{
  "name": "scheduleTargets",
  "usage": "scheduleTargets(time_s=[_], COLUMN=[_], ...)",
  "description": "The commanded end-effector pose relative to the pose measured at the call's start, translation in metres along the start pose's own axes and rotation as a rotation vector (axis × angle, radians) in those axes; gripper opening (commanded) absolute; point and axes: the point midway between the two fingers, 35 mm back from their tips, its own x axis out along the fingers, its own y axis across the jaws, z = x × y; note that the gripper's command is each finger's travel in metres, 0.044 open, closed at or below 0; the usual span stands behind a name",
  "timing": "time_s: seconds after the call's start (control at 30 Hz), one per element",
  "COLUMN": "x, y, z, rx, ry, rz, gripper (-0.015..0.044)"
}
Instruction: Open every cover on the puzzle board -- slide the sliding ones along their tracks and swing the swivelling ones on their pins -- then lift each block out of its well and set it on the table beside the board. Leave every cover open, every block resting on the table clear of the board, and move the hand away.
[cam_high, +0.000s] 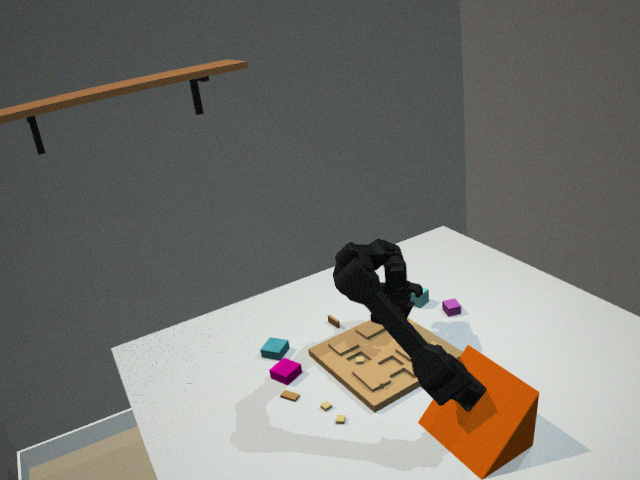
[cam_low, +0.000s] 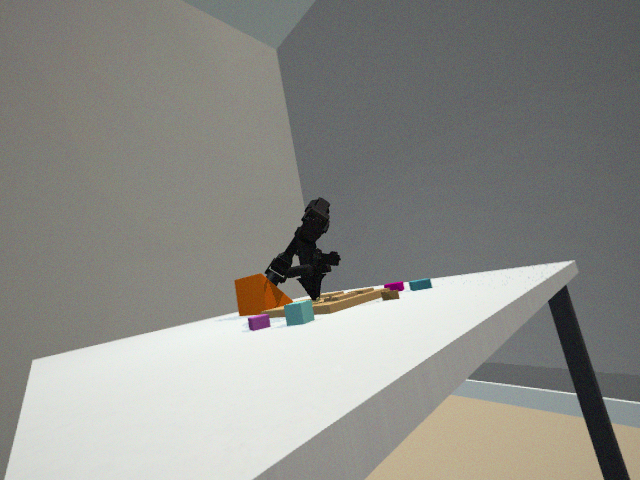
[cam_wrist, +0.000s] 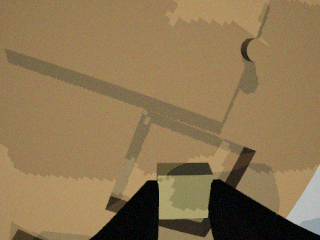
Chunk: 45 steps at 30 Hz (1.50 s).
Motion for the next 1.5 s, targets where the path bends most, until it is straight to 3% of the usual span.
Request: scheduleTargets(time_s=[0.0,1.47], x=[-0.007,-0.080], y=[0.000,-0.012], z=[0.000,-0.014], rx=[-0.007,-0.002], ry=[0.004,0.008], rz=[-0.003,-0.006], gripper=[0.0080,0.0080])
